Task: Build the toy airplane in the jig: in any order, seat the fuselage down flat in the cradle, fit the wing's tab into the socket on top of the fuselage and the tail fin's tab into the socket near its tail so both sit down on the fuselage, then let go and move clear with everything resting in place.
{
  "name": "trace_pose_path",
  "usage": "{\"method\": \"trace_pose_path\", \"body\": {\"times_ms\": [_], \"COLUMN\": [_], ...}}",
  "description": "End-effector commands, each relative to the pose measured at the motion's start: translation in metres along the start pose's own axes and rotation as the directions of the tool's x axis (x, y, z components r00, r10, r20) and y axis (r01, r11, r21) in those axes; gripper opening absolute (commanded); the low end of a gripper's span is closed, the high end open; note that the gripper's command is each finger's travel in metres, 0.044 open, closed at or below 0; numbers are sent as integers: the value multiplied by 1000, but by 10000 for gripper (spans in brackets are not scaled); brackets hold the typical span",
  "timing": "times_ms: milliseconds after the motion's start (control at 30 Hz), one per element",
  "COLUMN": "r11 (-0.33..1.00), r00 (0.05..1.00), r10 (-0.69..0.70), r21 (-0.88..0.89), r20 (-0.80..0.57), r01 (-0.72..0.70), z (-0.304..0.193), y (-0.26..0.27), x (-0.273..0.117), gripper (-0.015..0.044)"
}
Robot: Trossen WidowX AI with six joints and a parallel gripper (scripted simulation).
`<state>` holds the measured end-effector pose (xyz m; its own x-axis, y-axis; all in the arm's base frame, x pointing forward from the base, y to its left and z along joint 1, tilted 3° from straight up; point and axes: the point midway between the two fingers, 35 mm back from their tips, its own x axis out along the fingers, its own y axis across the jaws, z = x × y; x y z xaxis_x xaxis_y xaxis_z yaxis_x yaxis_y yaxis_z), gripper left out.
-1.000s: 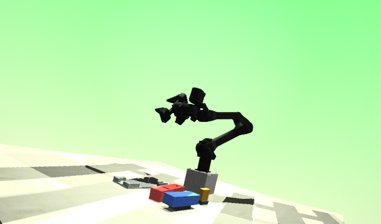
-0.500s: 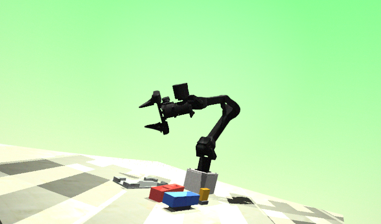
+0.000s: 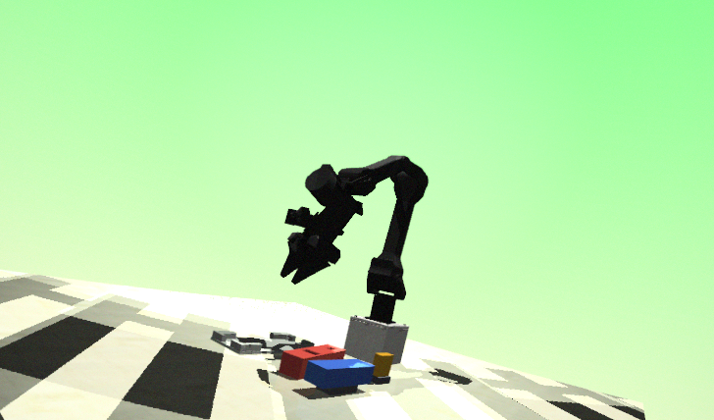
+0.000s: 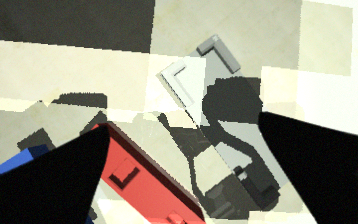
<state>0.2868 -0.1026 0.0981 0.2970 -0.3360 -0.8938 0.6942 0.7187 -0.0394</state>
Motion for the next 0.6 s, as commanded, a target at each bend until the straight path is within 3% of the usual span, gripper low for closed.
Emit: {"method": "trace_pose_path", "body": {"times_ms": [0, 433, 567], "r11": [786, 739, 735], "r00": [923, 904, 904], "r10": [18, 10, 9], "r21": [-565, -606, -610], "r20": [-385, -427, -428], "r01": [-251, -295, -297], "z": [-62, -70, -79], "y": [49, 53, 54], "x": [5, 5, 24], "gripper": [440, 440, 440]}}
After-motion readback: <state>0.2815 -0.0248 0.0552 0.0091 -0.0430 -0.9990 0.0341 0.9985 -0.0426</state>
